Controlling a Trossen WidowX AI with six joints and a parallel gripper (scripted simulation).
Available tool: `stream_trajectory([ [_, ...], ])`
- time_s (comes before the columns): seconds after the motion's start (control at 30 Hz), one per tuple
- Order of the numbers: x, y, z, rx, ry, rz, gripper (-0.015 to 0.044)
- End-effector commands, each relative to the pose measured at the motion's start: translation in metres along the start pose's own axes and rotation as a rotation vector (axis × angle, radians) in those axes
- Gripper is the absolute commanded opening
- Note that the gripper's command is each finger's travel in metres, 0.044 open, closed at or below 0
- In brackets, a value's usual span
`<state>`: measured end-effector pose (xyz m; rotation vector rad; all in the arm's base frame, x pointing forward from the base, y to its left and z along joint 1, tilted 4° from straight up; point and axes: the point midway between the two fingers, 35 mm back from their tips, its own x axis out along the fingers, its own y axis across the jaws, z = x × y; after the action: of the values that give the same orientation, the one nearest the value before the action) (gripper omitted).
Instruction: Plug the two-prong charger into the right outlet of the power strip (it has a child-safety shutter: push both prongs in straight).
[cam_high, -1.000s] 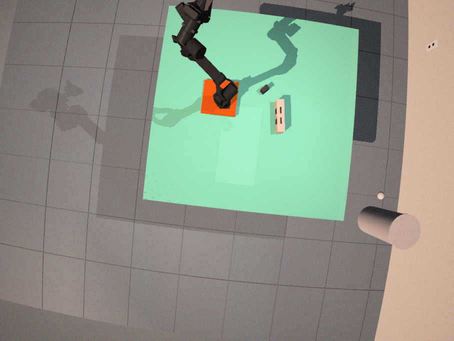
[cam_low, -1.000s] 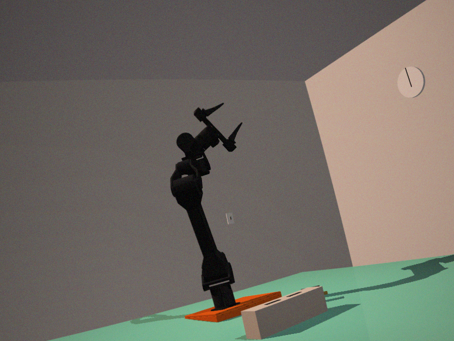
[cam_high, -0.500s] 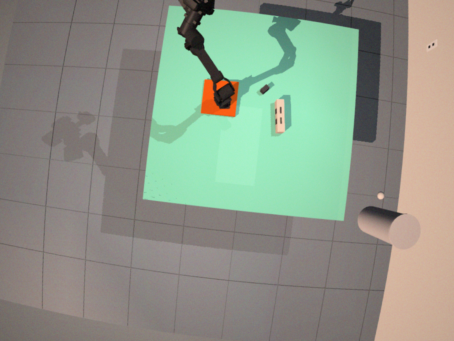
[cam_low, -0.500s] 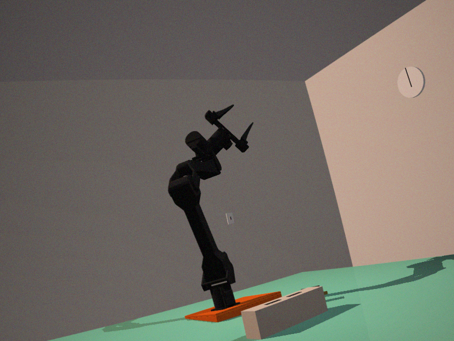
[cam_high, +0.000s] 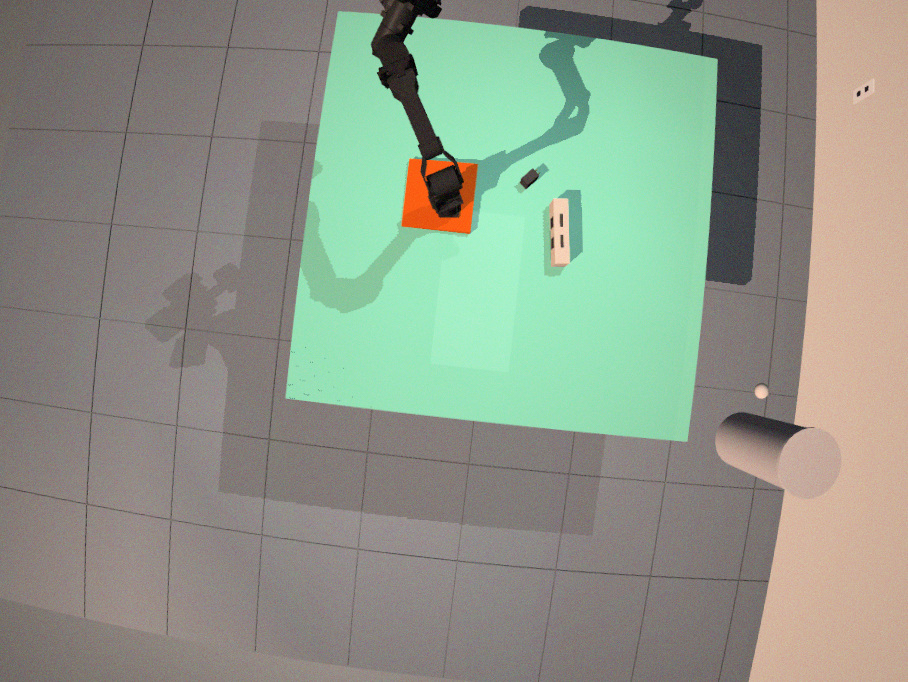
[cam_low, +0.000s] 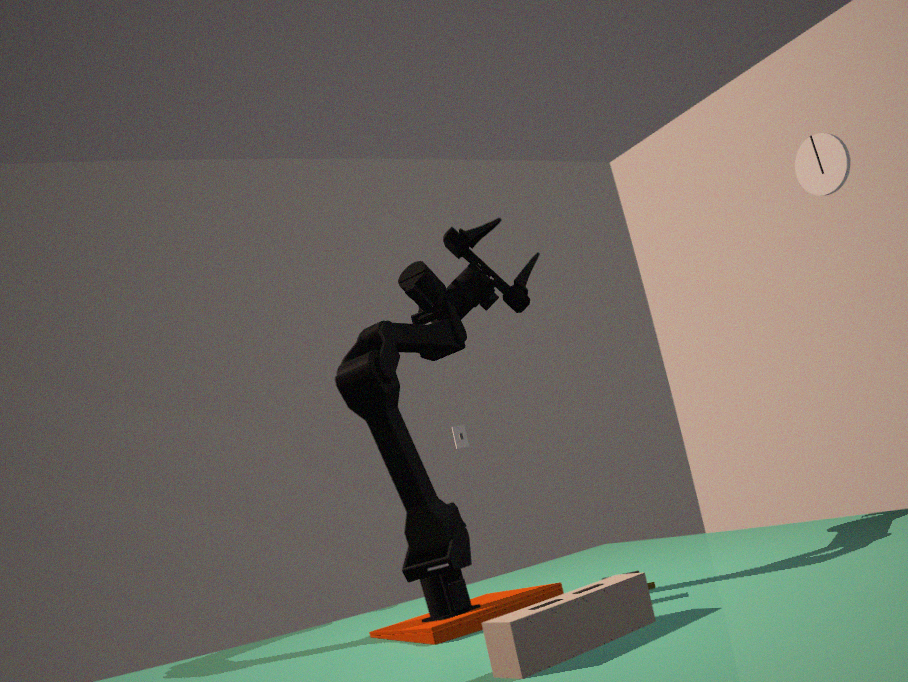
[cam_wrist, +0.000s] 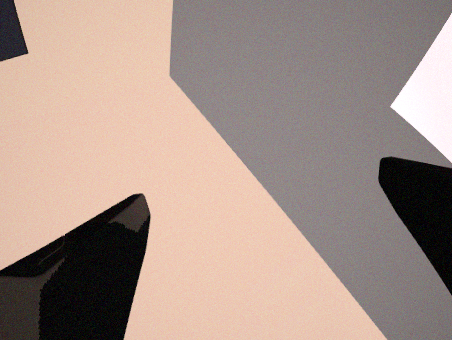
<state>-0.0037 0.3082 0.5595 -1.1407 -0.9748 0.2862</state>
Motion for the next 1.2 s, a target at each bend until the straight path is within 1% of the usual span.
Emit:
stream_trajectory([
  [0.0,0.007,0.014,0.003,-0.025,-0.012,0.013,0.0440],
  [0.57,0.043,0.091,-0.003,-0.116,-0.034,0.138,0.0440],
  [1.17,0.068,0.187,-0.043,-0.137,-0.006,0.371,0.0440],
])
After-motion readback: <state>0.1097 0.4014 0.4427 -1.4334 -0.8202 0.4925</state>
